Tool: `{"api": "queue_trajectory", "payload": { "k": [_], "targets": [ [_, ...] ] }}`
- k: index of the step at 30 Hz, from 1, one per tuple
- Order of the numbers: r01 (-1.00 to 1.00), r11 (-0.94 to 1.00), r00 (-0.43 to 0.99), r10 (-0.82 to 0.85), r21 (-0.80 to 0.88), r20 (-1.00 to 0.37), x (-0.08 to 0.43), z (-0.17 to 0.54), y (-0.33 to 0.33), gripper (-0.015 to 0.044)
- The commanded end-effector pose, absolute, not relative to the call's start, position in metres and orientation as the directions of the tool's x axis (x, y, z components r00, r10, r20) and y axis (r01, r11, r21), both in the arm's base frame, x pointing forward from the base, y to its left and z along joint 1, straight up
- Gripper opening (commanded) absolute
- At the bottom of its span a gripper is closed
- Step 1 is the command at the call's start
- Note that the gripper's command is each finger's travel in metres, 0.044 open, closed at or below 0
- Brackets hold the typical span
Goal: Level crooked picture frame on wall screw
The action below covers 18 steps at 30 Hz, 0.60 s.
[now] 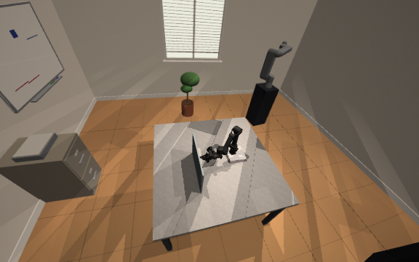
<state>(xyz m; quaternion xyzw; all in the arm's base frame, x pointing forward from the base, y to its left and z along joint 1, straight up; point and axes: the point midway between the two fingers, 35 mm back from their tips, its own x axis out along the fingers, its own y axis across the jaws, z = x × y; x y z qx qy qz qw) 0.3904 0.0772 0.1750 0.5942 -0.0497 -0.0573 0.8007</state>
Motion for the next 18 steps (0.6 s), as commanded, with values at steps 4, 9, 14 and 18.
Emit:
{"api": "queue_trajectory", "payload": {
  "k": [4, 9, 14, 18],
  "targets": [
    [0.026, 0.246, 0.989, -0.15, 0.969, 0.011, 0.3904, 0.1751, 0.077, 0.0],
    [0.022, 0.215, 0.989, -0.15, 0.976, 0.011, 0.3904, 0.1752, 0.0769, 0.0],
    [0.018, 0.189, 0.989, -0.15, 0.982, 0.011, 0.3904, 0.1752, 0.0768, 0.0],
    [0.017, 0.185, 0.989, -0.149, 0.983, 0.011, 0.3904, 0.1753, 0.0768, 0.0]
  ]
}}
